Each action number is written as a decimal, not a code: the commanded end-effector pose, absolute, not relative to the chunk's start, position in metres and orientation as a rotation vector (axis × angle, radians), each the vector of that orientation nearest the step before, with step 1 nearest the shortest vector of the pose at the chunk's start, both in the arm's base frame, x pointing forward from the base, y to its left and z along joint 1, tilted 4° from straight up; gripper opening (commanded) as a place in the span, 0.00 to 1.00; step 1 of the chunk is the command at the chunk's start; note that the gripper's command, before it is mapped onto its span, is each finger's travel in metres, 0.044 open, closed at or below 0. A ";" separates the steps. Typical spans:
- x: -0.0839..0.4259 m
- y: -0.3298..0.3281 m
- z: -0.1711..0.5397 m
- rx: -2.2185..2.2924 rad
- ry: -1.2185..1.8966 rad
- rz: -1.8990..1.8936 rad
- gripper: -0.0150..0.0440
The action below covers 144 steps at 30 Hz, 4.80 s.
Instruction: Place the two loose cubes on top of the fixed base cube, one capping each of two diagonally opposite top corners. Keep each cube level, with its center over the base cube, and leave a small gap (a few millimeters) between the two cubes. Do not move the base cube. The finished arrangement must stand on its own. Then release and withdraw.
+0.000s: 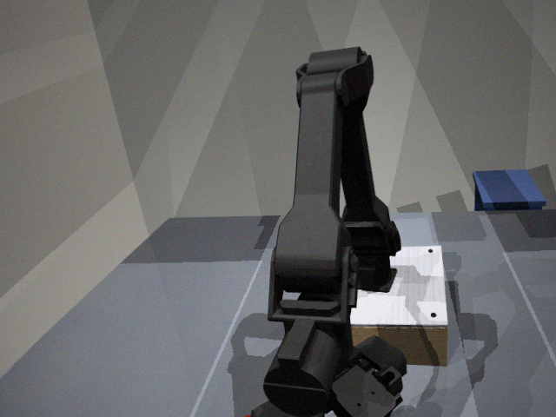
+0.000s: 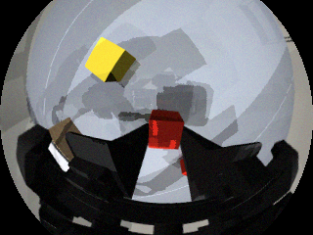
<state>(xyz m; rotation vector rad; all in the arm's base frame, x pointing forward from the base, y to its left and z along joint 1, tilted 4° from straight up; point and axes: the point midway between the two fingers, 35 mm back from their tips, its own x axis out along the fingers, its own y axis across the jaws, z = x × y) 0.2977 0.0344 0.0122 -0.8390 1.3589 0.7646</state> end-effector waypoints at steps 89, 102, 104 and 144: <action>0.279 0.162 0.053 -0.954 1.294 0.873 0.43; 0.280 0.161 0.036 -0.953 1.295 0.872 0.43; 0.280 0.161 0.036 -0.953 1.295 0.872 0.43; 0.279 0.162 0.048 -0.952 1.294 0.878 0.60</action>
